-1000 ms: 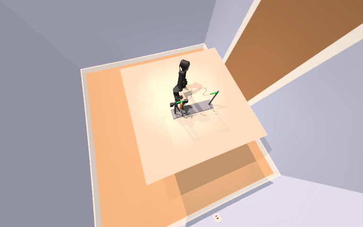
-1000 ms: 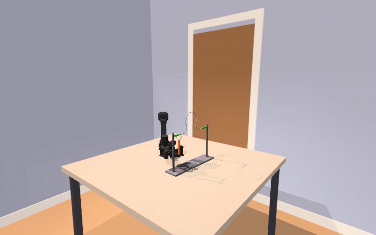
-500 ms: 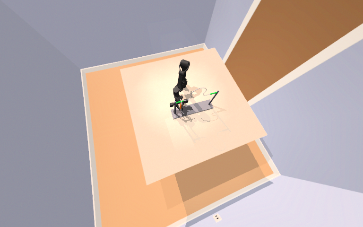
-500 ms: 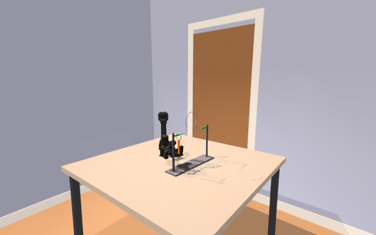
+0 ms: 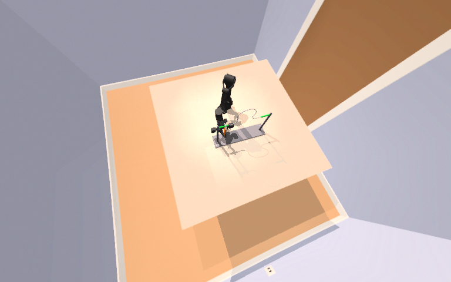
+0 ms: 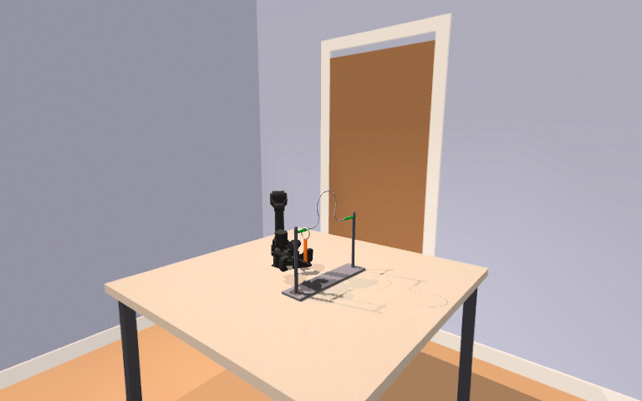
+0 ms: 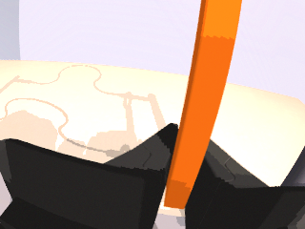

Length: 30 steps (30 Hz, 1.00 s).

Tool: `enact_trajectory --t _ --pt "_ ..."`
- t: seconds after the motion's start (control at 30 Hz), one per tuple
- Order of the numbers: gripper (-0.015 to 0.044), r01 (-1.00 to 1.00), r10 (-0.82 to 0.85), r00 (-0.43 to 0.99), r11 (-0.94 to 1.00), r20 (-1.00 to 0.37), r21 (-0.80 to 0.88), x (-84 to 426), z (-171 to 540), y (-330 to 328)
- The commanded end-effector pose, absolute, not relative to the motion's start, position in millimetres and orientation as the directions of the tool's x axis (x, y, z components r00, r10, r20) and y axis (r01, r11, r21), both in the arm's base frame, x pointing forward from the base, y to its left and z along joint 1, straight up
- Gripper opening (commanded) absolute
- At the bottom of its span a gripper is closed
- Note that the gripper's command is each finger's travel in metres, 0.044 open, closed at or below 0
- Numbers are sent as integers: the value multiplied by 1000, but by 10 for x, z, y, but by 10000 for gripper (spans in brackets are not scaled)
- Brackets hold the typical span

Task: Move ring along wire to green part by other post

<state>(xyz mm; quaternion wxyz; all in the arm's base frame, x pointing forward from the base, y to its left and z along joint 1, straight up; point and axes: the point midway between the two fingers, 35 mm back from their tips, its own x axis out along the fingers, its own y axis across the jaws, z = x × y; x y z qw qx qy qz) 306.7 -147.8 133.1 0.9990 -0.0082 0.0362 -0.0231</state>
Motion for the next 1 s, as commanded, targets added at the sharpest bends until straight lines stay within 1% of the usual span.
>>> enact_trajectory --t 0.0,0.27,0.97 --pt "-150 46 -47 996 999 -72 -18 3067 1348 -1481" --pt "-150 50 -51 996 999 -71 -18 3066 1476 -1489" --pt "-150 50 -51 996 999 -71 -17 3068 1480 -1465"
